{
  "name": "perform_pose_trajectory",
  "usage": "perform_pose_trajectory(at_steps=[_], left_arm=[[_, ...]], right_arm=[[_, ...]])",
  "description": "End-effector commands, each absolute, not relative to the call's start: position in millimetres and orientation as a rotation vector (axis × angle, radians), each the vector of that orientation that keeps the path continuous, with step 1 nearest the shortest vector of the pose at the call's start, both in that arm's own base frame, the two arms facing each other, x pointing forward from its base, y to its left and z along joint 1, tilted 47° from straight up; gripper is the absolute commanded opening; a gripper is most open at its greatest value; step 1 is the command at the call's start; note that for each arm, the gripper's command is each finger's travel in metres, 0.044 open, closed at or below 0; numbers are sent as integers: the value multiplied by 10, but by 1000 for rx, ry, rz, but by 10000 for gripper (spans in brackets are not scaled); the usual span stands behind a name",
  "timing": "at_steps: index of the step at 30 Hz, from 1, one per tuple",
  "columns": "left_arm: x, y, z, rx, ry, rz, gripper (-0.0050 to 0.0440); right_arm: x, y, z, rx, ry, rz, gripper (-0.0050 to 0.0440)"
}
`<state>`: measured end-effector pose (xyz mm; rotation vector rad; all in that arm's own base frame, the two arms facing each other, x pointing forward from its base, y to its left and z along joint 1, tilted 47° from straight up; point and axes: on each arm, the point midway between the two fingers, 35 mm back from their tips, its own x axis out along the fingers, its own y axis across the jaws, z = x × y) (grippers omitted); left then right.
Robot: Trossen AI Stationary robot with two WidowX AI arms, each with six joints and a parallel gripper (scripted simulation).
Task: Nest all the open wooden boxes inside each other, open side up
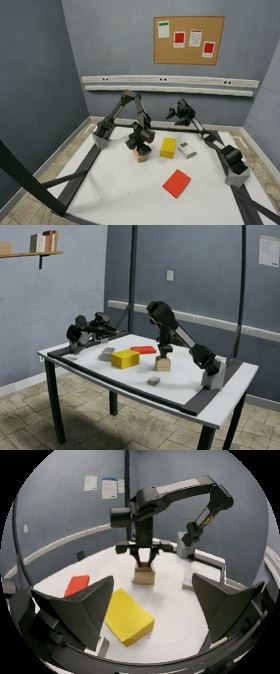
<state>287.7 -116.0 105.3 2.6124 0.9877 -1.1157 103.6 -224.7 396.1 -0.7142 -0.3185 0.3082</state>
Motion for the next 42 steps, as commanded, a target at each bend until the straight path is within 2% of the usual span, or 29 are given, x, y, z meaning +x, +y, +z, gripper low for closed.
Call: perform_pose_trajectory(at_steps=[1, 38, 41, 42], left_arm=[[2902, -1129, 1008, 2614, 989, -1118, 198], [2985, -1074, 963, 2608, 976, -1102, 198], [2978, -1077, 962, 2611, 977, -1102, 126], [2976, -1078, 961, 2611, 978, -1102, 120]], right_arm=[[1044, -2159, 4018, -746, -313, 314, 400], [1044, -2159, 4018, -746, -313, 314, 400], [1044, -2159, 4018, -746, -313, 314, 400], [1044, -2159, 4018, -746, -313, 314, 400]])
